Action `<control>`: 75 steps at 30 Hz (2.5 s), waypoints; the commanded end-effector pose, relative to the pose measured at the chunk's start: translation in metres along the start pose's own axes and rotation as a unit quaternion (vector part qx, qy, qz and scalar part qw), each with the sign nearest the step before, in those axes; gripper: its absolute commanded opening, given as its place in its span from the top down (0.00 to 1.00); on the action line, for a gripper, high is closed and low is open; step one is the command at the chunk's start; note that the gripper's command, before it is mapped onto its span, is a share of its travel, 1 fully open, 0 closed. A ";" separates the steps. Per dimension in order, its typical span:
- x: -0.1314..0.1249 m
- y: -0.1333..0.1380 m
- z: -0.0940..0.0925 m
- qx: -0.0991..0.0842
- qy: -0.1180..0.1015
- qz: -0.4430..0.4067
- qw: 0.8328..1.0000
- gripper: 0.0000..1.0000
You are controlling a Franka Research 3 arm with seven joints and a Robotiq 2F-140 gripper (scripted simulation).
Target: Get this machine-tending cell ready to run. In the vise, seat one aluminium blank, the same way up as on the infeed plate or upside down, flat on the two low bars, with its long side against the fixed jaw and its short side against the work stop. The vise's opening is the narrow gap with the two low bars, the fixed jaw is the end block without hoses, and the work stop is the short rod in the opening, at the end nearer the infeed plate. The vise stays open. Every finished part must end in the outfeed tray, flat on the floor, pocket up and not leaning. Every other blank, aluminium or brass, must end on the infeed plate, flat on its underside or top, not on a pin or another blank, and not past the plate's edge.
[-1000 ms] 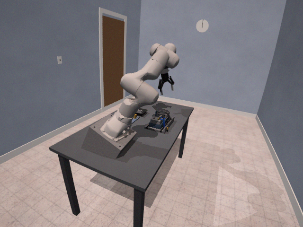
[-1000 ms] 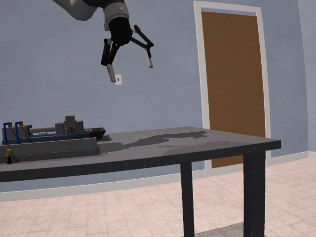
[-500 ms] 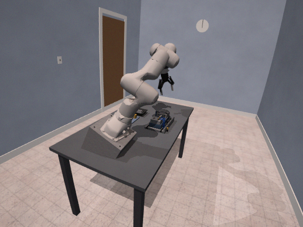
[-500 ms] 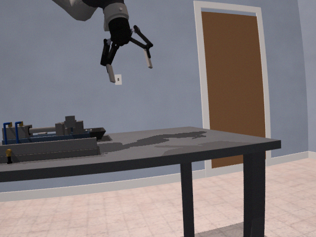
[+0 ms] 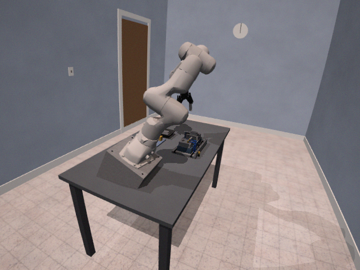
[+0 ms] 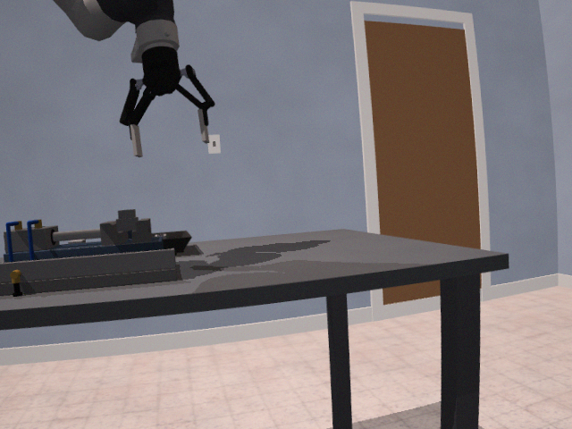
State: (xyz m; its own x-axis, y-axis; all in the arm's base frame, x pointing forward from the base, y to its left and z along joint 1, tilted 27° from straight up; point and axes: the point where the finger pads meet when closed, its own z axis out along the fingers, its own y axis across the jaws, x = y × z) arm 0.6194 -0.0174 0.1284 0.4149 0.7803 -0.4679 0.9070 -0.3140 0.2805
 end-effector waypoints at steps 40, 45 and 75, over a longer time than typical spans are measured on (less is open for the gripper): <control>-0.011 -0.212 0.004 0.045 0.042 -0.177 0.982 1.00; -0.011 -0.212 0.004 0.045 0.042 -0.177 0.982 1.00; -0.011 -0.212 0.004 0.045 0.042 -0.177 0.982 1.00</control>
State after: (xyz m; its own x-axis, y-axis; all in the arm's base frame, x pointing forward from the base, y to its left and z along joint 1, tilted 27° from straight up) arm 0.4231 0.0377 0.0701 0.0723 0.8884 -0.4533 0.9974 -0.0631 0.0353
